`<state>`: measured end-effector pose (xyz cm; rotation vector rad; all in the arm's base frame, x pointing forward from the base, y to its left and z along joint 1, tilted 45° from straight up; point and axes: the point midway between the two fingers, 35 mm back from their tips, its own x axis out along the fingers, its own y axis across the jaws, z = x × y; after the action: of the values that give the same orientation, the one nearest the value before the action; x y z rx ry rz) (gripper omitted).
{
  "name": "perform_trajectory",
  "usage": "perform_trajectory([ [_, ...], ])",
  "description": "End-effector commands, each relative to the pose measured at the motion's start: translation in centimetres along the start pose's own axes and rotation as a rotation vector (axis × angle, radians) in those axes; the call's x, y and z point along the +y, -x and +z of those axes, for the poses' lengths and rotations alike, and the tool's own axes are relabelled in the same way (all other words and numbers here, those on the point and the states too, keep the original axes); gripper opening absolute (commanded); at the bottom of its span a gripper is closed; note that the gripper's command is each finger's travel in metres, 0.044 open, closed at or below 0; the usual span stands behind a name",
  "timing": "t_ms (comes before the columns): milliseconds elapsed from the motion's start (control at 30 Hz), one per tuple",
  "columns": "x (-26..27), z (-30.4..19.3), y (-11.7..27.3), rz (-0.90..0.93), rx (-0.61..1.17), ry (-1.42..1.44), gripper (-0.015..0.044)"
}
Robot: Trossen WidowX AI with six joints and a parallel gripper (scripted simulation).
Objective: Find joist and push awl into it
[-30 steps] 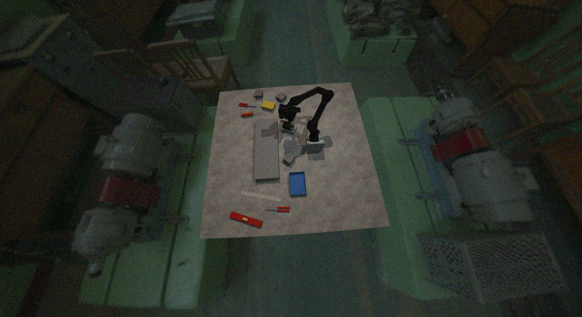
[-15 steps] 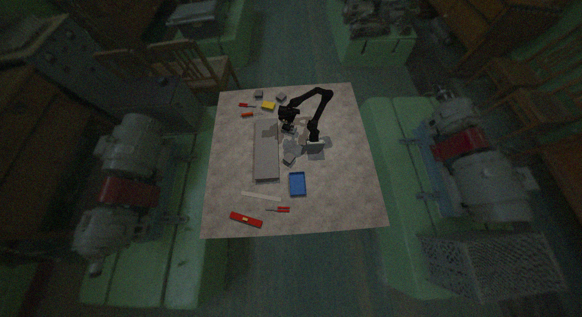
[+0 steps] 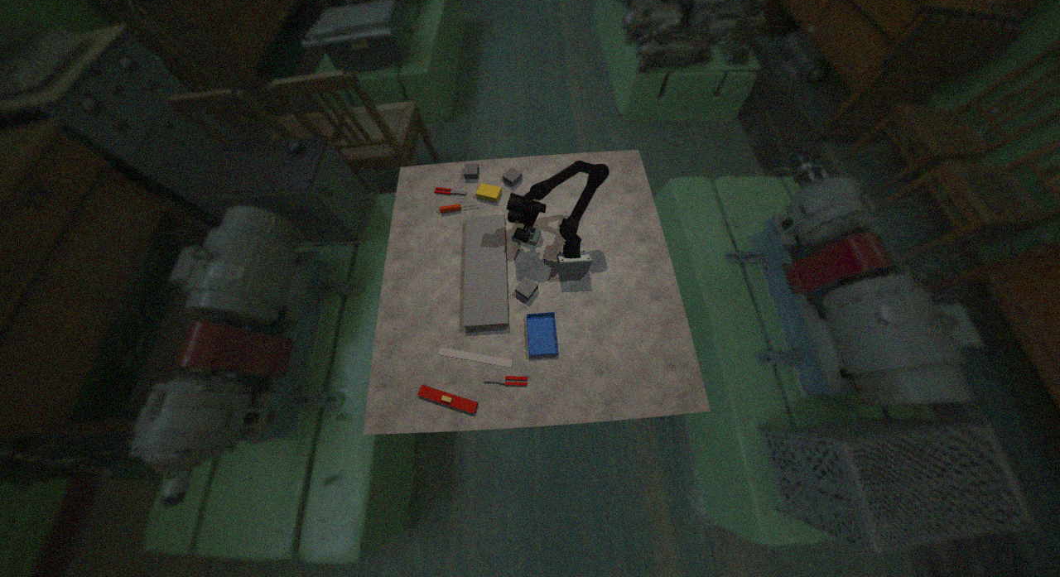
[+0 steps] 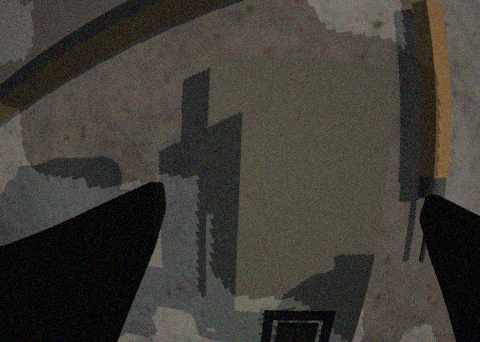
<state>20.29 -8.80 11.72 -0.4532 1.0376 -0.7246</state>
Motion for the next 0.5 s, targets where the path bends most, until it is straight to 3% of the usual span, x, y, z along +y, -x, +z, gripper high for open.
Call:
perform_trajectory([
  [0, -0.01, -0.28, -0.6, 0.003, -0.002, 0.002, 0.044],
  [267, -0.15, -0.57, -1.51, -0.001, -0.006, 0.003, 0.044],
  [400, -0.15, -0.57, -1.51, -0.001, -0.006, 0.003, 0.0335],
  [467, -0.15, -0.57, -1.51, -0.001, -0.006, 0.003, 0.0322],
])
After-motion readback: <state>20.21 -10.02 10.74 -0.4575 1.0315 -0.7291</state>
